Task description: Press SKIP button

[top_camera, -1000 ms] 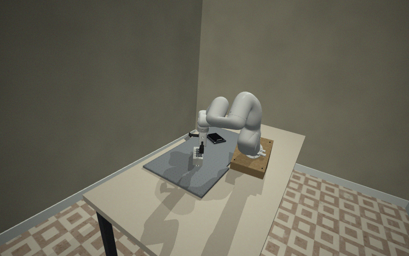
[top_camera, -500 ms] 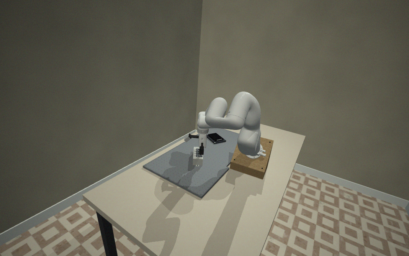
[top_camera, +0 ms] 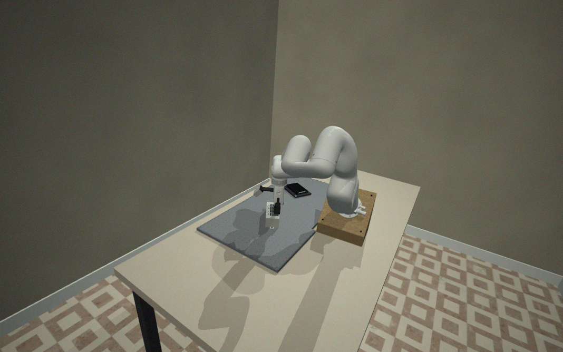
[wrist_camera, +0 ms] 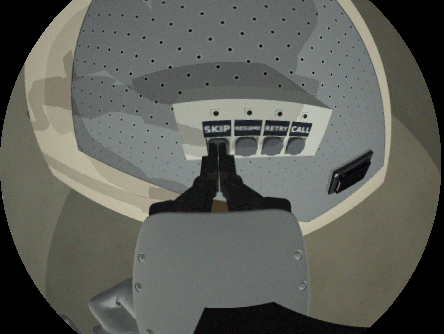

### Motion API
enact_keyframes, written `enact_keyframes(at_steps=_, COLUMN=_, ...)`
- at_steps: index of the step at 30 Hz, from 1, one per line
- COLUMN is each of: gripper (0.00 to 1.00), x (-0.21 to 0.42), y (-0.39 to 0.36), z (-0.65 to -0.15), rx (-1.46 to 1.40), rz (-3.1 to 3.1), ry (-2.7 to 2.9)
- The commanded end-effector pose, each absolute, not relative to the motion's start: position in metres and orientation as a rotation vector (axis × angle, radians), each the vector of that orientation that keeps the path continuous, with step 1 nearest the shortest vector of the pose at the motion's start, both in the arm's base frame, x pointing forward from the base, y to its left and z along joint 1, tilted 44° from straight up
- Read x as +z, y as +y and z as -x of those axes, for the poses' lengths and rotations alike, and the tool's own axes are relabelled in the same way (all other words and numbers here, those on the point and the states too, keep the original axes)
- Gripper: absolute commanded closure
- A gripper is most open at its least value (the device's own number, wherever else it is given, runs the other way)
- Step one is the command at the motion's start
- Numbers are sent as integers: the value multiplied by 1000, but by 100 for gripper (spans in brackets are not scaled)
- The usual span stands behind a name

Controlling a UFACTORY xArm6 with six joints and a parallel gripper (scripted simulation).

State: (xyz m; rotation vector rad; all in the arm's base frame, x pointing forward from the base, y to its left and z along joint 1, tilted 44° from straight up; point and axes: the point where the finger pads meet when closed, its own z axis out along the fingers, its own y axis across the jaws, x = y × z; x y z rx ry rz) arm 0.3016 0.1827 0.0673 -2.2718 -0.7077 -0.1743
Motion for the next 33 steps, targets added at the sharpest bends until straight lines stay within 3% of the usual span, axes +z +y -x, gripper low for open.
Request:
enact_keyframes(at_steps=1, gripper=100, x=66, y=184, z=-302, rx=-178, rz=2272, ry=-708)
enact_keyframes(at_steps=33, gripper=100, x=63, y=188, z=-302, rx=-178, rz=2272, ry=-708)
